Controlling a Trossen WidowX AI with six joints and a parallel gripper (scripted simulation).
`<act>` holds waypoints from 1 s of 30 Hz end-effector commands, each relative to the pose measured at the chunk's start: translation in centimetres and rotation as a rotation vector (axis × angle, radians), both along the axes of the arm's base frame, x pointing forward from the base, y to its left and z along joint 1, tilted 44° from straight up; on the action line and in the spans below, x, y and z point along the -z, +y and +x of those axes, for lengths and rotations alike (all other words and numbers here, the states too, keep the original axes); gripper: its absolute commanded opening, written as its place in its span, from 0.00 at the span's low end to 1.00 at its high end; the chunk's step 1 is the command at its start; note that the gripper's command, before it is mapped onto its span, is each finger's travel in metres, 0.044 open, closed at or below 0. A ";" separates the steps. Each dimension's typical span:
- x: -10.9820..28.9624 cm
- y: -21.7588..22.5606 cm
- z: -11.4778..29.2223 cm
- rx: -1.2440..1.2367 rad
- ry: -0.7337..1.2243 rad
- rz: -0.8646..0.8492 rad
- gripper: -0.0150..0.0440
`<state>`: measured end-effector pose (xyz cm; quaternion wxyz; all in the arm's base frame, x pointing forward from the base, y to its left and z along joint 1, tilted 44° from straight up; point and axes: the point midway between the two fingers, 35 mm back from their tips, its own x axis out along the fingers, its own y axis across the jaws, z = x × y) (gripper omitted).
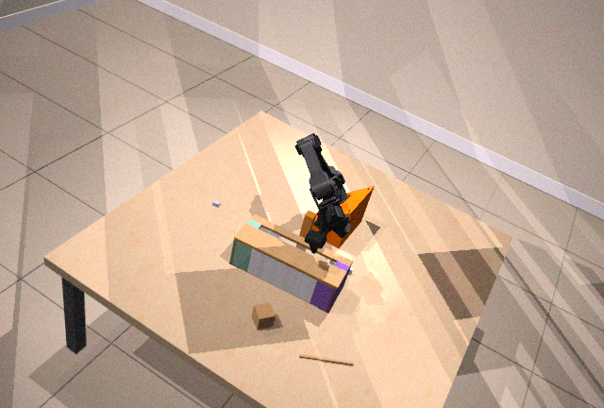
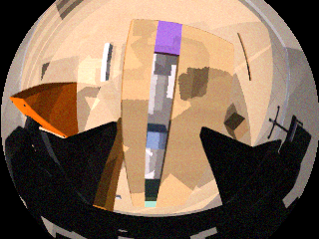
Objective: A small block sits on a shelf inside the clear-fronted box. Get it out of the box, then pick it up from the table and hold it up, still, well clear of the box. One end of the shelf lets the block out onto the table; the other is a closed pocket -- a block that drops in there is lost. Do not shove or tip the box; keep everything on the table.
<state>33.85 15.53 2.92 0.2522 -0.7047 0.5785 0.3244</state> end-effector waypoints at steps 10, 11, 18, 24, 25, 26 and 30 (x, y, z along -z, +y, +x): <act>-0.6 -1.1 -0.1 0.035 0.021 -0.009 0.93; -0.7 -1.2 -0.1 0.035 0.021 -0.009 0.93; -1.5 -2.0 0.1 0.034 0.021 -0.009 0.93; -2.2 -2.7 0.3 0.034 0.021 -0.009 0.93; -2.3 -2.8 0.3 0.034 0.021 -0.009 0.93; -2.4 -2.9 0.4 0.034 0.021 -0.009 0.93; -2.9 -3.4 0.5 0.034 0.021 -0.009 0.93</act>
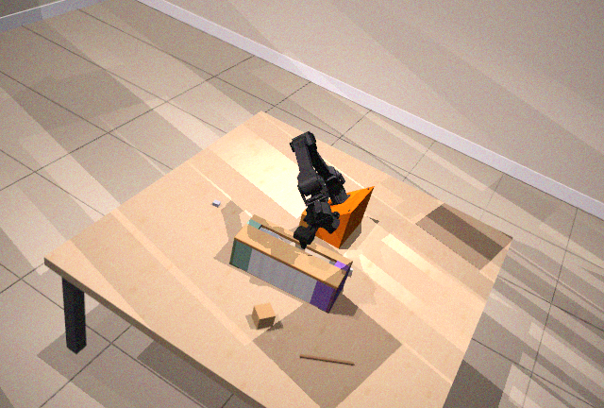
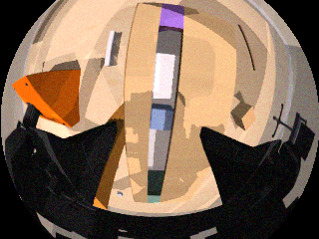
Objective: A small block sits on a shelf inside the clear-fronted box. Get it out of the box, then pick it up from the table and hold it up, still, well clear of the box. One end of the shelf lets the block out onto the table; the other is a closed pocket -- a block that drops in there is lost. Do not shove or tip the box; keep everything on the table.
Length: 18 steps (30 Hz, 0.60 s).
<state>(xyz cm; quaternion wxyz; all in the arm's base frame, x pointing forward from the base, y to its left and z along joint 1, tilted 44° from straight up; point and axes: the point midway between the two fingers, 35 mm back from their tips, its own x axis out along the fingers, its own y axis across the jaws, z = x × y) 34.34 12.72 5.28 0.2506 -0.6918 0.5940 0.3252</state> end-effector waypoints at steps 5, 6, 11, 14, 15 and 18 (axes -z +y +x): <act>-1.1 -1.2 0.1 -0.002 0.002 -0.005 0.93; -1.2 -1.3 0.1 -0.002 0.002 -0.005 0.93; -1.8 -1.9 0.2 -0.002 0.002 -0.005 0.93; -2.1 -2.3 0.2 -0.002 0.002 -0.006 0.93; -2.2 -2.4 0.2 -0.002 0.002 -0.006 0.93; -2.5 -2.7 0.3 -0.002 0.002 -0.006 0.93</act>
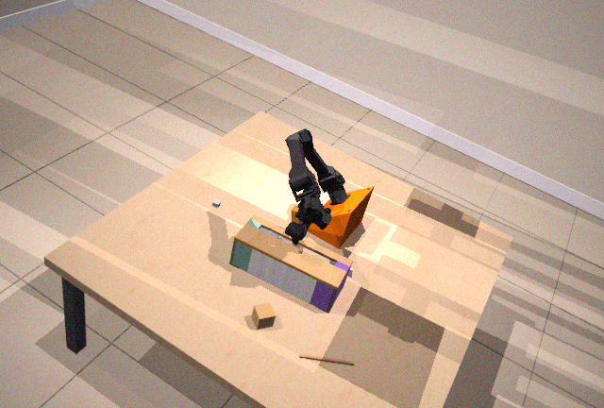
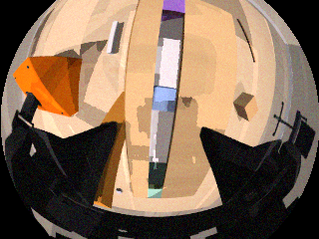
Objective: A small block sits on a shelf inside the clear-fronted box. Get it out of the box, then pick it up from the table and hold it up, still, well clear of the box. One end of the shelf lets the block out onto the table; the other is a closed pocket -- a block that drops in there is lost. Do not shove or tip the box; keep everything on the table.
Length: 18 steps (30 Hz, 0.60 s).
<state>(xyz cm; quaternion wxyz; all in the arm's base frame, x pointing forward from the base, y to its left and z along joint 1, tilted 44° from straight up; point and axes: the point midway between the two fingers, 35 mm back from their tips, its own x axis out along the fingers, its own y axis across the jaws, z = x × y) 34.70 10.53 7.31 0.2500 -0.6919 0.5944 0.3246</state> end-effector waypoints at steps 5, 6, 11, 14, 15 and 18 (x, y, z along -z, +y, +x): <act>-1.1 -1.2 -0.1 -0.002 0.002 -0.005 0.93; -1.2 -1.3 -0.1 -0.002 0.002 -0.005 0.93; -1.0 -1.1 0.1 0.000 0.000 -0.002 0.93; -1.0 -1.1 0.1 0.000 0.000 -0.002 0.93; -1.0 -1.1 0.1 0.000 0.000 -0.002 0.93; -1.0 -1.1 0.1 0.000 0.000 -0.002 0.93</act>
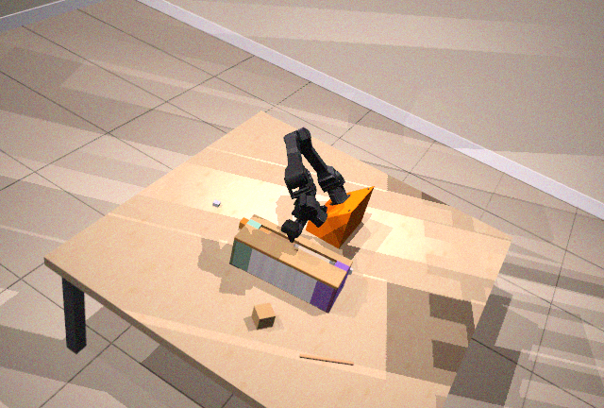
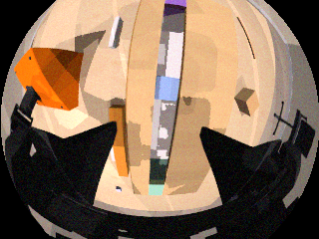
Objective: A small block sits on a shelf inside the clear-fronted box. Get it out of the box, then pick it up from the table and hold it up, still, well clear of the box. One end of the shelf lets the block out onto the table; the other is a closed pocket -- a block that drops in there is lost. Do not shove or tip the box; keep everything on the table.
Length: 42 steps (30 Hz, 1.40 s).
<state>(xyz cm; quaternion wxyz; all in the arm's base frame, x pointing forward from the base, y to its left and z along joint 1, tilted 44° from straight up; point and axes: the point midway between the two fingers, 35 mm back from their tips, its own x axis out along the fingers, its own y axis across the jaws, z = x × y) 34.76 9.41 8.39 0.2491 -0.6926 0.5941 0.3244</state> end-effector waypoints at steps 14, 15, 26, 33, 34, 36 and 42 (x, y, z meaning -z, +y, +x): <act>-0.3 -1.0 -1.4 0.960 -0.716 0.183 0.93; -0.4 -1.1 -1.5 1.047 -0.774 0.194 0.93; -0.7 -1.7 -2.7 1.916 -1.302 0.251 0.93; -0.8 -2.0 -3.3 2.327 -1.521 0.226 0.93; -0.8 -2.0 -3.3 2.386 -1.553 0.219 0.93; -0.8 -2.1 -3.5 2.503 -1.614 0.202 0.93; -0.9 -2.1 -3.6 2.642 -1.688 0.175 0.93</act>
